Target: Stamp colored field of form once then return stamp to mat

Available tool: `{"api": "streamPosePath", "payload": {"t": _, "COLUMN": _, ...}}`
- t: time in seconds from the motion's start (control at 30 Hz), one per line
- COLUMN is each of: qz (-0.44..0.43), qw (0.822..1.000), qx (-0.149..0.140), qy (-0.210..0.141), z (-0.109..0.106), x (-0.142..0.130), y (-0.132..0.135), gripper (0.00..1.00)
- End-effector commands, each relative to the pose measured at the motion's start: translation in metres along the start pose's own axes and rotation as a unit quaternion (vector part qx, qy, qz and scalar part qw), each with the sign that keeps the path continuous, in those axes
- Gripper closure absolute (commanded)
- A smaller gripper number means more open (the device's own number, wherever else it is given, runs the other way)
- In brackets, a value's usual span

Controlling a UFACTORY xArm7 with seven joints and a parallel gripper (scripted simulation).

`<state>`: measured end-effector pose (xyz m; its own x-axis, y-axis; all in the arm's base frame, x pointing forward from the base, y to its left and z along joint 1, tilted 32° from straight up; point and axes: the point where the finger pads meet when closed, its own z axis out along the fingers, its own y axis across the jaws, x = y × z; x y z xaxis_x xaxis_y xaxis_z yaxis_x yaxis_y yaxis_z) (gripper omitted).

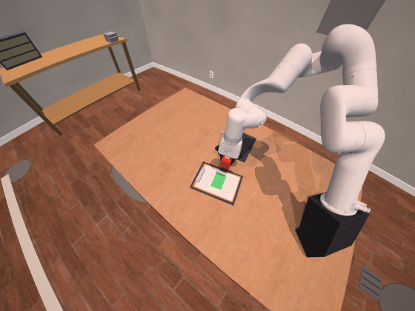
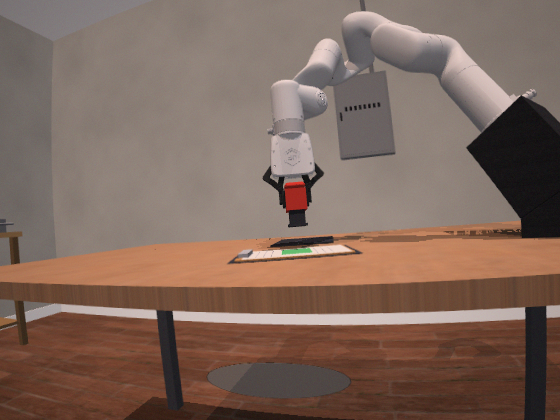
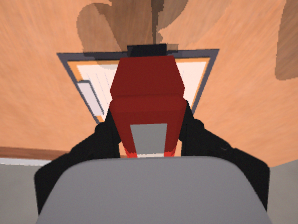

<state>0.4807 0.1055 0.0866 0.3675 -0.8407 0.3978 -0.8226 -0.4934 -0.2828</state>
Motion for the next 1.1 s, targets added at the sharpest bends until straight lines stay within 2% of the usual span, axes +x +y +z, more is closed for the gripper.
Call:
{"api": "streamPosePath", "payload": {"t": 0.0, "qz": 0.009, "qw": 1.000, "qx": 0.003, "qy": 0.027, "z": 0.009, "x": -0.055, "y": -0.008, "gripper": 0.71}}
{"api": "streamPosePath", "payload": {"t": 0.03, "qz": 0.009, "qw": 1.000, "qx": 0.003, "qy": 0.027, "z": 0.009, "x": -0.055, "y": -0.008, "gripper": 0.71}}
{"api": "streamPosePath", "payload": {"t": 0.07, "qz": 0.009, "qw": 1.000, "qx": 0.003, "qy": 0.027, "z": 0.012, "x": -0.077, "y": -0.011, "gripper": 0.71}}
{"api": "streamPosePath", "payload": {"t": 0.23, "qz": 0.009, "qw": 1.000, "qx": 0.002, "qy": 0.027, "z": 0.014, "x": -0.092, "y": -0.012, "gripper": 0.71}}
{"api": "streamPosePath", "payload": {"t": 0.53, "qz": 0.009, "qw": 1.000, "qx": 0.002, "qy": 0.027, "z": 0.023, "x": -0.150, "y": -0.019, "gripper": 0.71}}
{"api": "streamPosePath", "payload": {"t": 0.77, "qz": 0.009, "qw": 1.000, "qx": 0.002, "qy": 0.027, "z": 0.025, "x": -0.164, "y": -0.020, "gripper": 0.71}}
{"api": "streamPosePath", "payload": {"t": 1.07, "qz": 0.009, "qw": 1.000, "qx": 0.002, "qy": 0.027, "z": 0.025, "x": -0.165, "y": -0.020, "gripper": 0.71}}
